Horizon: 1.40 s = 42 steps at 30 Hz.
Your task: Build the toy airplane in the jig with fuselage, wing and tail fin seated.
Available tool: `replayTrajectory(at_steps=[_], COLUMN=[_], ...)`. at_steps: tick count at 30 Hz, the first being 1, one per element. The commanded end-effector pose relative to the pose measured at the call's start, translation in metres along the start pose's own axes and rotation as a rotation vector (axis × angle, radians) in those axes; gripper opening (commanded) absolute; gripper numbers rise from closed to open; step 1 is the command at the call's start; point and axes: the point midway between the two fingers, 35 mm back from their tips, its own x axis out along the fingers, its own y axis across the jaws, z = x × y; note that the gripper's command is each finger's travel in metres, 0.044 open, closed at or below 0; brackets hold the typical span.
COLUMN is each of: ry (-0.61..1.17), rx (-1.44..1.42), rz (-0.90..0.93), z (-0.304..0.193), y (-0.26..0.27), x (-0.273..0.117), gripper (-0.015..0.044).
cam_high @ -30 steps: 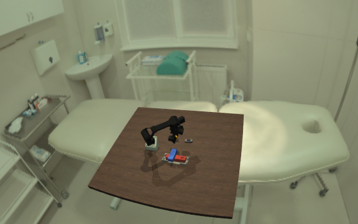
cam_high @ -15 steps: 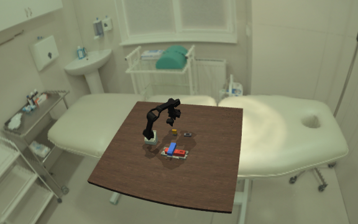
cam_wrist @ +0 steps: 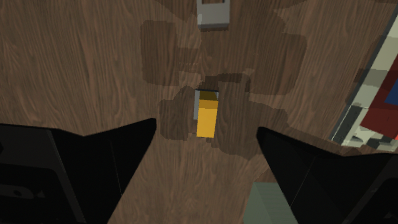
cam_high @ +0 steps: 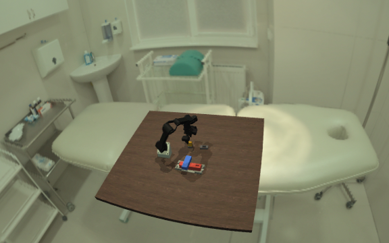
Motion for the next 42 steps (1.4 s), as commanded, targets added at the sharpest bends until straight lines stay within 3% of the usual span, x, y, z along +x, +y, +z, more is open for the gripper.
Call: replayTrajectory(at_steps=[1, 34, 42], ry=[-0.002, -0.003, -0.003], rx=[-0.008, -0.007, -0.007], rz=[-0.007, -0.010, -0.010], z=[0.000, 0.000, 0.000], y=[0.000, -0.001, -0.001], x=[0.006, 0.056, 0.056], gripper=[0.0440, 0.0440, 0.0230])
